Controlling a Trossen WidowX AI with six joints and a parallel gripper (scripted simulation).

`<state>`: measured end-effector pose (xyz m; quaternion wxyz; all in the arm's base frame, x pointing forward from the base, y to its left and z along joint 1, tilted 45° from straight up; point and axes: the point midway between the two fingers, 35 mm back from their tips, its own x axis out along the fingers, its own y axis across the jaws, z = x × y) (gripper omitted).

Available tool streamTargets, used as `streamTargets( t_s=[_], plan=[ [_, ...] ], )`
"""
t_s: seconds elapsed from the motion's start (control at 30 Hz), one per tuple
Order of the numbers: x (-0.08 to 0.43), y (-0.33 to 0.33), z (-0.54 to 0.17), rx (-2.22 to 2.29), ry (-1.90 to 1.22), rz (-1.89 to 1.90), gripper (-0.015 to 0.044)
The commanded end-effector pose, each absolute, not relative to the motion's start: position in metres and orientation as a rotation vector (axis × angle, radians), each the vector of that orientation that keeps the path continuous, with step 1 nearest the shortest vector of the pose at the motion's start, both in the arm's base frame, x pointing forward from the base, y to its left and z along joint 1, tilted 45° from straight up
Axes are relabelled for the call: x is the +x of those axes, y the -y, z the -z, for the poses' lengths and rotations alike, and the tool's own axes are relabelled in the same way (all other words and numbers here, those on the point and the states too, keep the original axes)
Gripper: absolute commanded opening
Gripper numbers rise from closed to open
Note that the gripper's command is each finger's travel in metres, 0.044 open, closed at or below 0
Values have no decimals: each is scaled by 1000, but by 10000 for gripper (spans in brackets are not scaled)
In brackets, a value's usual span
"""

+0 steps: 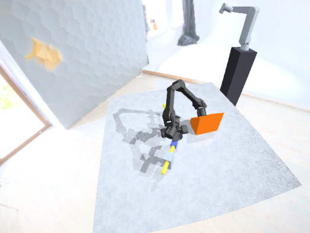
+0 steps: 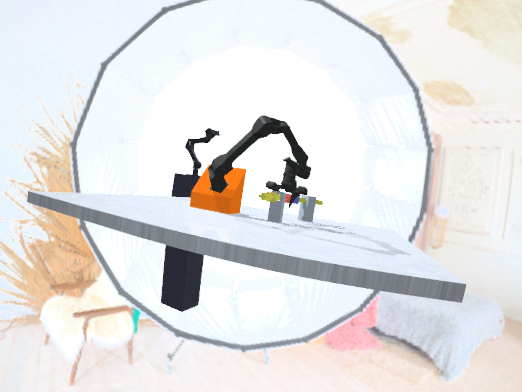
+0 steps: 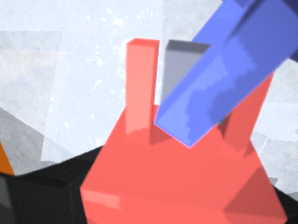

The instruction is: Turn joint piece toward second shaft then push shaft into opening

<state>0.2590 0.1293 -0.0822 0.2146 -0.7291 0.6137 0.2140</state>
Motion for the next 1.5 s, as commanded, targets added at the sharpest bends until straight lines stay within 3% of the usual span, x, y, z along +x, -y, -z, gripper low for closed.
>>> streamTargets(
  t_s=[0.0,0.13,0.53,1.0,1.47],
  plan=[
    [259,-129,82,-2022,-1701,-593,357],
    [259,-129,82,-2022,-1701,-593,440],
    [259,-130,81,-2007,-1694,-612,440],
    [255,-146,60,-1752,-1422,-975,440],
    [256,-162,49,-1612,-1487,-774,440]
  ],
)
